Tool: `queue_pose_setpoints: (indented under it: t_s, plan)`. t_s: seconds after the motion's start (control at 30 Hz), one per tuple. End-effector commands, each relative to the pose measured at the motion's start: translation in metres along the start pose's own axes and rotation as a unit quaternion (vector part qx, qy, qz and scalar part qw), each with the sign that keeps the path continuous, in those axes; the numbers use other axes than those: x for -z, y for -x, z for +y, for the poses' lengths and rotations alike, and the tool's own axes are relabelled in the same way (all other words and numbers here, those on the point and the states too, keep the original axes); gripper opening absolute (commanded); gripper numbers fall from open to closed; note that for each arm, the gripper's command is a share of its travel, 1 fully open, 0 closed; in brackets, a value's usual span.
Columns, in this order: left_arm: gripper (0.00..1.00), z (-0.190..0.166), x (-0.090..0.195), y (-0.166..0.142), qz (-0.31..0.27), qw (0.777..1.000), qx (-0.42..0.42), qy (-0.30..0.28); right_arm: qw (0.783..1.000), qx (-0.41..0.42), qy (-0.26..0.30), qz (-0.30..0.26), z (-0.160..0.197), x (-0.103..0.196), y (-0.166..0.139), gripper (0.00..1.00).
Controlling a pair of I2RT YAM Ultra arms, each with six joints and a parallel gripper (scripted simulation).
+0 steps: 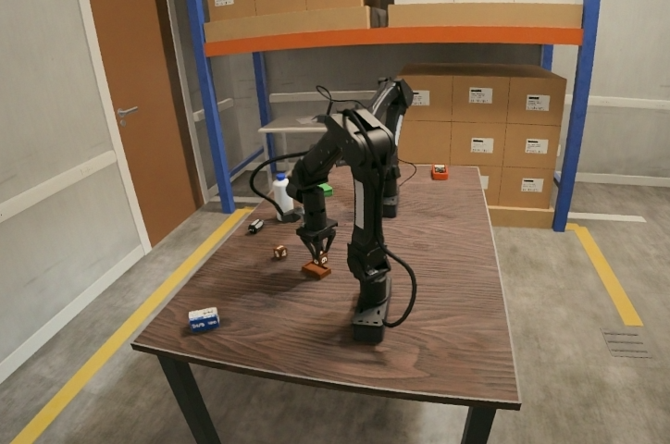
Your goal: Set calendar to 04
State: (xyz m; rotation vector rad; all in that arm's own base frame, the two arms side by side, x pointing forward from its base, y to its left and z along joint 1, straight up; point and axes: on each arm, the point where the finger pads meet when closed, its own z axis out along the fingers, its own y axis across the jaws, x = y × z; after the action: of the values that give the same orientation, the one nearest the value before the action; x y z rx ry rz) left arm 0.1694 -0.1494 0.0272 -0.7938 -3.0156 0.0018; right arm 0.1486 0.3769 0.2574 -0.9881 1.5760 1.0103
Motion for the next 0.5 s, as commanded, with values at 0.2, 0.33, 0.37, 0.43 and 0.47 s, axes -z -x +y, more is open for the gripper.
queue_pose_setpoints:
  t_s: [0.2,0.33,0.37,0.43,0.47]
  plan:
    - [0.26,-0.002,-0.002,0.000,-0.007,1.000,0.000,-0.001,1.000,0.004,0.003,-0.031,0.003,0.000,0.024,1.00]
    - [0.26,-0.009,-0.002,0.019,-0.031,0.999,-0.007,-0.011,1.000,0.004,0.003,-0.031,0.003,0.000,0.024,1.00]
    - [0.26,-0.008,-0.005,0.022,-0.029,0.999,-0.005,-0.012,1.000,0.004,0.003,-0.031,0.003,0.000,0.024,1.00]
    - [0.26,-0.005,-0.009,0.016,-0.010,1.000,0.001,-0.005,1.000,0.004,0.003,-0.031,0.003,0.000,0.024,1.00]
    - [0.26,-0.004,-0.010,0.016,-0.008,1.000,0.002,-0.003,1.000,0.004,0.003,-0.031,0.003,0.000,0.024,1.00]
